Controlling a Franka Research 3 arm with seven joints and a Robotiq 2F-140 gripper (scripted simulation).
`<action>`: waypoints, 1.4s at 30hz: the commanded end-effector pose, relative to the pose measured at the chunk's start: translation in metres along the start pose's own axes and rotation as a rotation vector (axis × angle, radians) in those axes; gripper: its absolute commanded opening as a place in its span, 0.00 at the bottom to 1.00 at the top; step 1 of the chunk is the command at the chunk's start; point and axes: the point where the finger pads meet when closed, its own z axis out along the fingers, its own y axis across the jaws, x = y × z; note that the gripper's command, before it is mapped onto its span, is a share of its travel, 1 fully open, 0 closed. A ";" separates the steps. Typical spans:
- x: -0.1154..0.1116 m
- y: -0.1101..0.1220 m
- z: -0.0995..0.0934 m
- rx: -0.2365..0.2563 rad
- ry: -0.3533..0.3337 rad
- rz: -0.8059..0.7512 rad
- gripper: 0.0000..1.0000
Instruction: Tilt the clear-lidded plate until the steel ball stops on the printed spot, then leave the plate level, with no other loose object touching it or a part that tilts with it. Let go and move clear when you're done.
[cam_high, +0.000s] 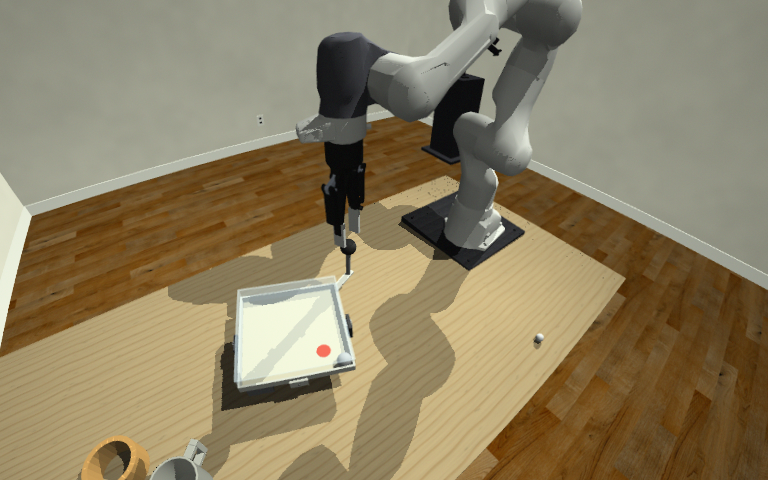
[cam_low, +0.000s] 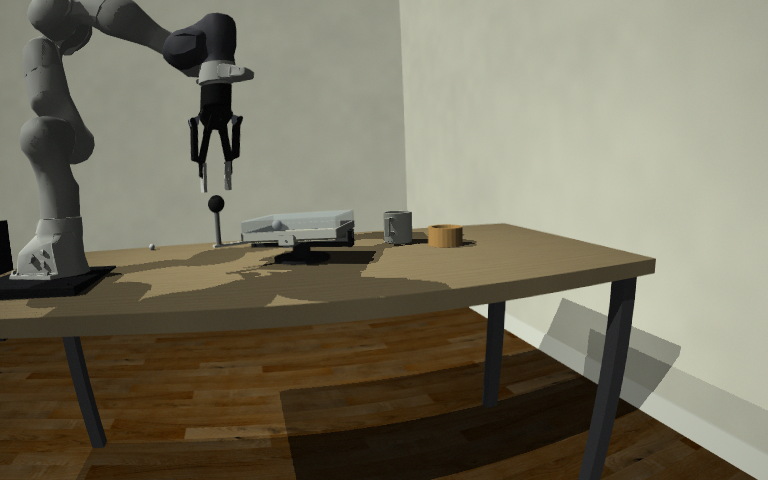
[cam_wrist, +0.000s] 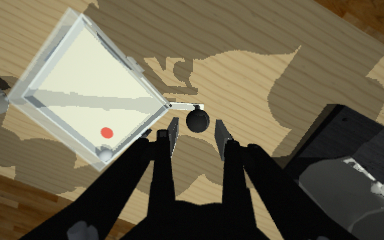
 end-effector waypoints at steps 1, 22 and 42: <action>0.001 -0.001 0.001 0.002 0.003 0.012 0.36; 0.001 0.000 0.015 0.000 0.002 0.018 0.36; 0.002 0.001 0.024 0.000 0.002 0.018 0.36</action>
